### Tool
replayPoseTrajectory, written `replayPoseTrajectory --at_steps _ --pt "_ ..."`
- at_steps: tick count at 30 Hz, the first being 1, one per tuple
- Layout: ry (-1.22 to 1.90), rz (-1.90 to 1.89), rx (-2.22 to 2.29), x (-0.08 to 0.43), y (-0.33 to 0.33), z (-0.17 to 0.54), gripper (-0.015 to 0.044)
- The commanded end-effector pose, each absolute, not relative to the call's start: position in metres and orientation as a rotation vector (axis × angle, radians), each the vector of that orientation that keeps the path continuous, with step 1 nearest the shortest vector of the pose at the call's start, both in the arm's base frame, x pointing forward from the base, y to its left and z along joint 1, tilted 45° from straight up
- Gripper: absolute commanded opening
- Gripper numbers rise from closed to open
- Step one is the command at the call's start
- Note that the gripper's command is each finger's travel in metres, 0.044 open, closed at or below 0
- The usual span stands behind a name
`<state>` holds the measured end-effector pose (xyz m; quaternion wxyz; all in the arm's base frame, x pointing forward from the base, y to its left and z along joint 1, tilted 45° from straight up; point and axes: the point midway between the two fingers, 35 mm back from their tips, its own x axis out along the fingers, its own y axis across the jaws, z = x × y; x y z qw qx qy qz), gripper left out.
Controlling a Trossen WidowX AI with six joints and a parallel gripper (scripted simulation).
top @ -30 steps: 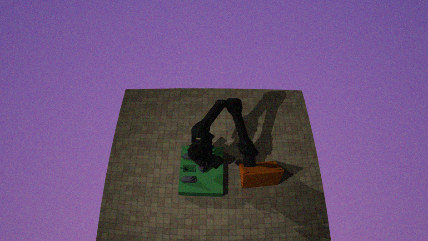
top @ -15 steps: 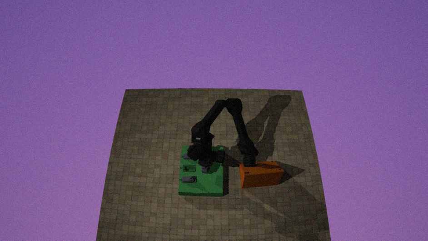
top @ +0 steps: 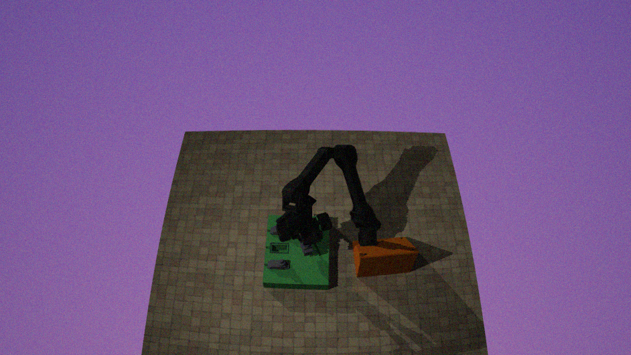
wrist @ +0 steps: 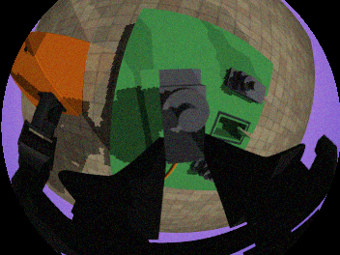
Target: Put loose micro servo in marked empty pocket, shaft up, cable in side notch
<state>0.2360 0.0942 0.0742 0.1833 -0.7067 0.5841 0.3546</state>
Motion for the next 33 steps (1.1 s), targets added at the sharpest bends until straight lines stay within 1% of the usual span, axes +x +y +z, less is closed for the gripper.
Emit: replayPoseTrajectory --at_steps 1,17,33 --pt "1.614 1.152 -2.093 0.236 0.0943 0.075 0.0" --pt "1.404 1.755 -2.398 0.236 0.0943 0.075 0.0" --pt "1.034 2.377 -2.597 0.2359 0.0943 0.075 0.0"
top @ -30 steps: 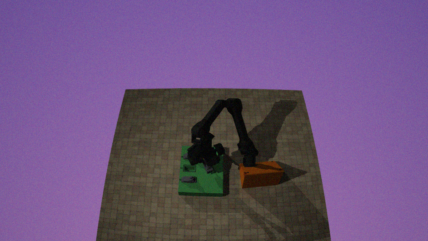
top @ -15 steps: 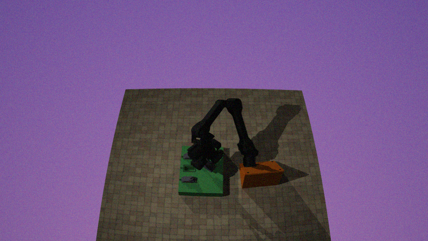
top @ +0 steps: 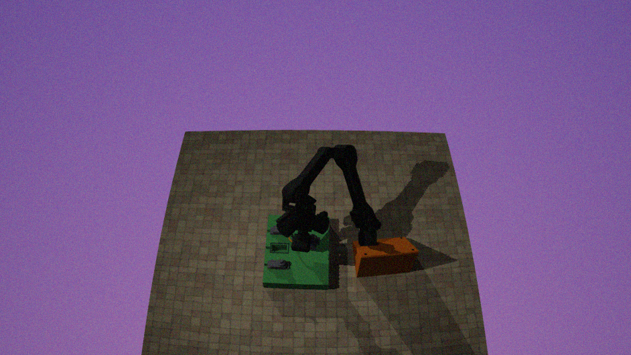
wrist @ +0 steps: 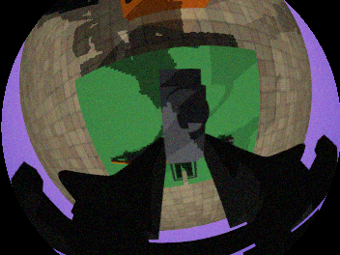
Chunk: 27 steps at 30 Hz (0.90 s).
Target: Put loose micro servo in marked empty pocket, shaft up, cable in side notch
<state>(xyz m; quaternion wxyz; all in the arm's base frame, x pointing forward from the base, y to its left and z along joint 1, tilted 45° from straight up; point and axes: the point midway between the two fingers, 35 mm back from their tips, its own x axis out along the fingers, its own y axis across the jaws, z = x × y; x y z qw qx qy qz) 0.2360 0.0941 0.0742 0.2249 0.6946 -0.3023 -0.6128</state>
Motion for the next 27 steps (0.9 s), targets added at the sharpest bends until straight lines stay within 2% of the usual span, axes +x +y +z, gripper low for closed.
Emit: replayPoseTrajectory --at_steps 1,10,27 --pt "-0.731 -1.694 1.847 0.236 0.094 0.075 0.0" --pt "-0.731 -1.694 1.847 0.242 0.094 0.076 0.0" --pt "-0.732 -1.691 1.851 0.308 0.096 0.082 0.0"
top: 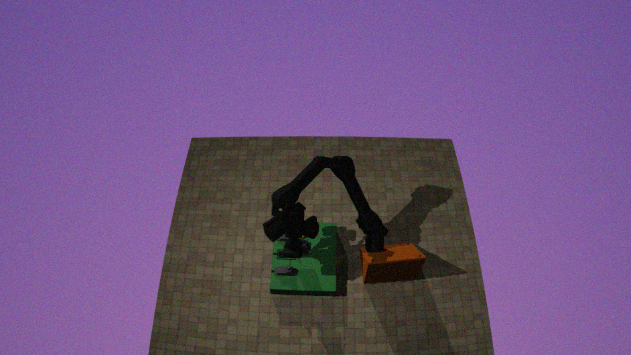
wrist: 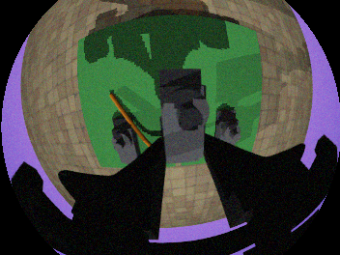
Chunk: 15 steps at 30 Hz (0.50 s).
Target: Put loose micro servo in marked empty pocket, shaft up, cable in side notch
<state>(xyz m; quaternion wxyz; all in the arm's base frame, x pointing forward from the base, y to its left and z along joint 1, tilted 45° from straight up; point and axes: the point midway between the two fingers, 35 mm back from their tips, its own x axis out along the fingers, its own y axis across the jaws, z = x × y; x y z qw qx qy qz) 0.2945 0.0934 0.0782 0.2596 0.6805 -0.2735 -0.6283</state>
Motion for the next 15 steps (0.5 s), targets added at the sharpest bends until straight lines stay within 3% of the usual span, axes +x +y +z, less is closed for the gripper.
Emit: replayPoseTrajectory --at_steps 1,15 --pt "-0.732 -1.691 1.851 0.312 0.096 0.082 0.0" --pt "-0.733 -1.69 1.852 0.345 0.095 0.085 0.0"
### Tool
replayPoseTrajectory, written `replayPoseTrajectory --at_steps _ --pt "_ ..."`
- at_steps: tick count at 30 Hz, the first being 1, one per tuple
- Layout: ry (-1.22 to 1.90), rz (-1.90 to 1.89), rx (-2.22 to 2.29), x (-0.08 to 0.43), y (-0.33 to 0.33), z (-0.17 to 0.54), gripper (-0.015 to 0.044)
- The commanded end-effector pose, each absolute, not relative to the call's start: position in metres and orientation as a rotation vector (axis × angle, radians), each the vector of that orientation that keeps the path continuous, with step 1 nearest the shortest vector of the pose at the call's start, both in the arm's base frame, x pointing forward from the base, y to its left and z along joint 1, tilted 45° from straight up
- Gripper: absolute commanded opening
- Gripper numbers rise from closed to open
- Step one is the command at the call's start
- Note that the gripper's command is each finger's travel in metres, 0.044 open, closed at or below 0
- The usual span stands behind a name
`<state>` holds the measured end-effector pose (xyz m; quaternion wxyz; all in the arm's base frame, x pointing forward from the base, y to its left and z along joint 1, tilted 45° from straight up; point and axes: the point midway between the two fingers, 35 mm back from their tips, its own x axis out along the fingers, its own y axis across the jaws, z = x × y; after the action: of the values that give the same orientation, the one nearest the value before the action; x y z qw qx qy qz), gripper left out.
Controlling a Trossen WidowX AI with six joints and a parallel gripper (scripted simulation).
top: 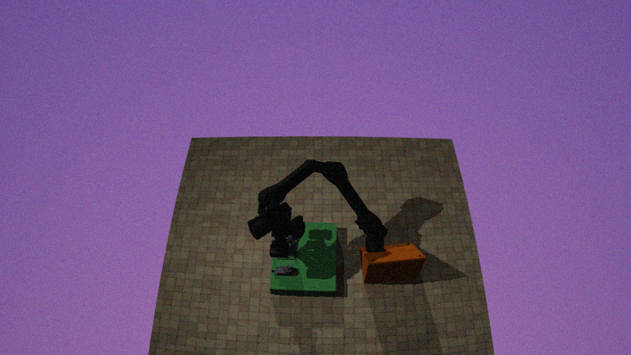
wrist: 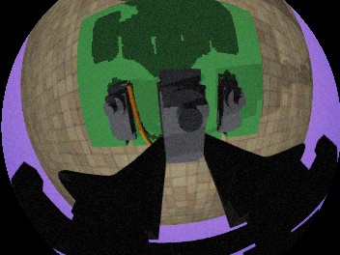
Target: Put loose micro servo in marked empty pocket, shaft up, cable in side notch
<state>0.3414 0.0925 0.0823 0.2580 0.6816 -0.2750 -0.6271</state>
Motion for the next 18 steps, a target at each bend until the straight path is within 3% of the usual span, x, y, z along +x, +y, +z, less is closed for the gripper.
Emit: replayPoseTrajectory --at_steps 1,18 --pt "-0.733 -1.69 1.852 0.345 0.095 0.084 0.0" --pt "-0.734 -1.689 1.853 0.348 0.082 0.071 0.0"
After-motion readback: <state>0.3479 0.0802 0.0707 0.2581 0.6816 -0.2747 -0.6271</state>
